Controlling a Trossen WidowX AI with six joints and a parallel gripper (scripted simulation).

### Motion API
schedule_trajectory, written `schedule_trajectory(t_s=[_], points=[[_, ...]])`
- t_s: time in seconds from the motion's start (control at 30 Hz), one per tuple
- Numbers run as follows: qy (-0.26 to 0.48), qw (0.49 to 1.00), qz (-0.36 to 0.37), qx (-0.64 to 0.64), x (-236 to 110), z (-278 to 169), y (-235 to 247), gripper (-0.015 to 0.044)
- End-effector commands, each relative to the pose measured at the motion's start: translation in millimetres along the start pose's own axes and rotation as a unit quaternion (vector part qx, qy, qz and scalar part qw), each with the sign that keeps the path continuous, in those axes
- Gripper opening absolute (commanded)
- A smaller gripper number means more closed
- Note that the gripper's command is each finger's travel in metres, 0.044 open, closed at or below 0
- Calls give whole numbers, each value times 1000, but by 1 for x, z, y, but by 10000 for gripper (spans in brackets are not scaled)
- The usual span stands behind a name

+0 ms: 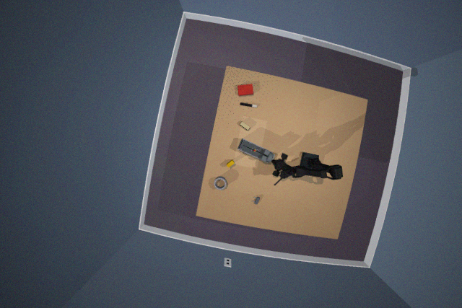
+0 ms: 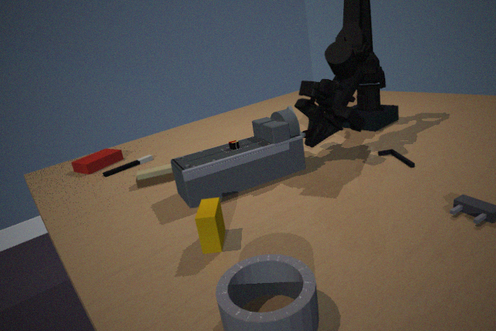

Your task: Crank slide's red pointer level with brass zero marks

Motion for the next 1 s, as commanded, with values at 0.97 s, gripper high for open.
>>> schedule_trajectory(t_s=[0.97], points=[[-7,1000,8,-1,-8,8,6,0]])
Point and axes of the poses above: the point midway between the two fingers, 35 mm back from their tips, its own x axis out along the fingers, its own y axis across the jaws, z = x × y, the point moved 5 cm from there along -x, back along the fingers, and after that the axes turned 13 degrees about -x, right-handed, at the moved point
